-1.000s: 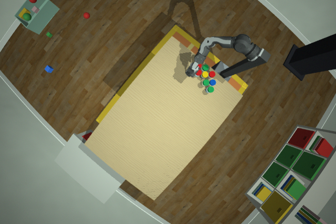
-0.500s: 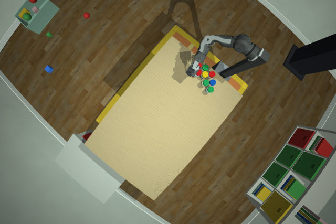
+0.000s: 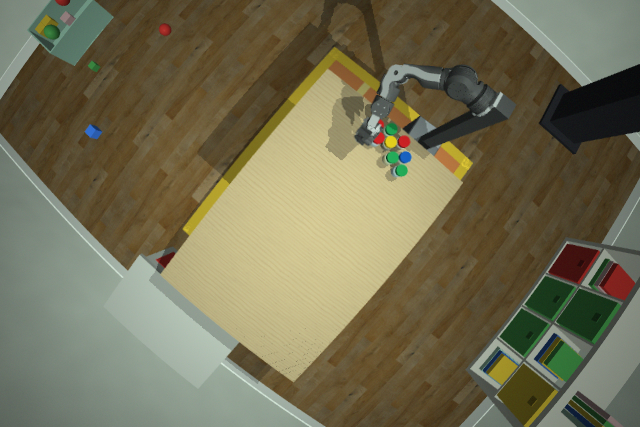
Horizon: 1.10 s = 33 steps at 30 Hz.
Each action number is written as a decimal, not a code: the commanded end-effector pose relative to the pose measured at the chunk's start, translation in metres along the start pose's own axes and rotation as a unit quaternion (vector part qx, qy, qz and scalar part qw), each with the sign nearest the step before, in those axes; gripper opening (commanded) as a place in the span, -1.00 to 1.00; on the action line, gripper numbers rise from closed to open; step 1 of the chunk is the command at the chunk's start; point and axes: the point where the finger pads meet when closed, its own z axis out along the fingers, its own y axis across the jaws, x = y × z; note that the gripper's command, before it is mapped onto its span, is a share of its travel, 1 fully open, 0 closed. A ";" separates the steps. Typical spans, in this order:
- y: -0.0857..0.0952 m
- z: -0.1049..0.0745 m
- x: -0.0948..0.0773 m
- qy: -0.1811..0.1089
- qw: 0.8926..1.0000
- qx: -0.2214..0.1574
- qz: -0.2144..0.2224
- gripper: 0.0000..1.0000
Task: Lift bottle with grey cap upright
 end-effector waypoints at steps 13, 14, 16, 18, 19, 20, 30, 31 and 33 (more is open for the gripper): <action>0.002 -0.012 -0.001 0.000 1.000 -0.001 0.004 -1.00; 0.002 -0.012 -0.001 0.000 1.000 -0.001 0.004 -1.00; 0.001 -0.010 0.000 0.000 1.000 0.000 0.002 -1.00; 0.001 -0.010 0.000 0.000 1.000 0.000 0.002 -1.00; 0.001 -0.010 0.000 0.000 1.000 0.000 0.002 -1.00; 0.001 -0.010 0.000 0.000 1.000 0.000 0.002 -1.00; 0.001 -0.010 0.000 0.000 1.000 0.000 0.002 -1.00; 0.001 -0.010 0.000 0.000 1.000 0.000 0.002 -1.00; 0.001 -0.010 0.000 0.000 1.000 0.000 0.002 -1.00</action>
